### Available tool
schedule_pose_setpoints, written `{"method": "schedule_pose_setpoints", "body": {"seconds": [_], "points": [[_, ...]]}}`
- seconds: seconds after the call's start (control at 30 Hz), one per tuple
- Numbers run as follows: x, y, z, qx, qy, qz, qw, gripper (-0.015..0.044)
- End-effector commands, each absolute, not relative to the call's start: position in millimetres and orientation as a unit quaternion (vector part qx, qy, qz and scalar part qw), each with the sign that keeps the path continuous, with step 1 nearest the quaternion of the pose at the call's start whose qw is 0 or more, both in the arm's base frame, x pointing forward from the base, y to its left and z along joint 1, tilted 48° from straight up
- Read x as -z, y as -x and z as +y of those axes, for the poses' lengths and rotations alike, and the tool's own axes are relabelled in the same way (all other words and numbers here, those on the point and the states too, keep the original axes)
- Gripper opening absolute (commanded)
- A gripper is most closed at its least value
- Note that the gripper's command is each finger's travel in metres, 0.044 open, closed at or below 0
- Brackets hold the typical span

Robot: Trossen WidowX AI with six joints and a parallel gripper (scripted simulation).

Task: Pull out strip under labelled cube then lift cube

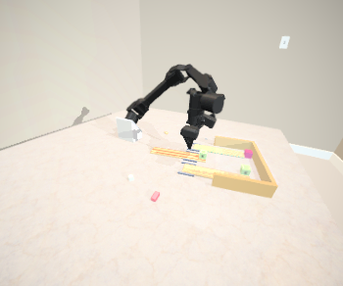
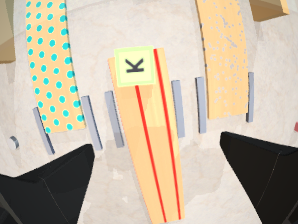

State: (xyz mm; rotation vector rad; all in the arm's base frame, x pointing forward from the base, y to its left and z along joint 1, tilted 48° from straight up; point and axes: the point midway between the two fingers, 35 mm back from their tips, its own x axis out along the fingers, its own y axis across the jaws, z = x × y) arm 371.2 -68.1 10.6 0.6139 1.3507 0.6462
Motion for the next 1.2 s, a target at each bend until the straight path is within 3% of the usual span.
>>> {"method": "schedule_pose_setpoints", "body": {"seconds": [0.0,0.37,0.63,1.17], "points": [[-14,-386,-65,-0.291,-0.276,0.605,0.688,0.0440],[-25,-423,-60,-0.291,-0.276,0.604,0.688,0.0440],[-18,-424,-53,-0.291,-0.276,0.604,0.689,0.0250],[0,-427,-33,-0.291,-0.276,0.604,0.689,0.0250]]}}
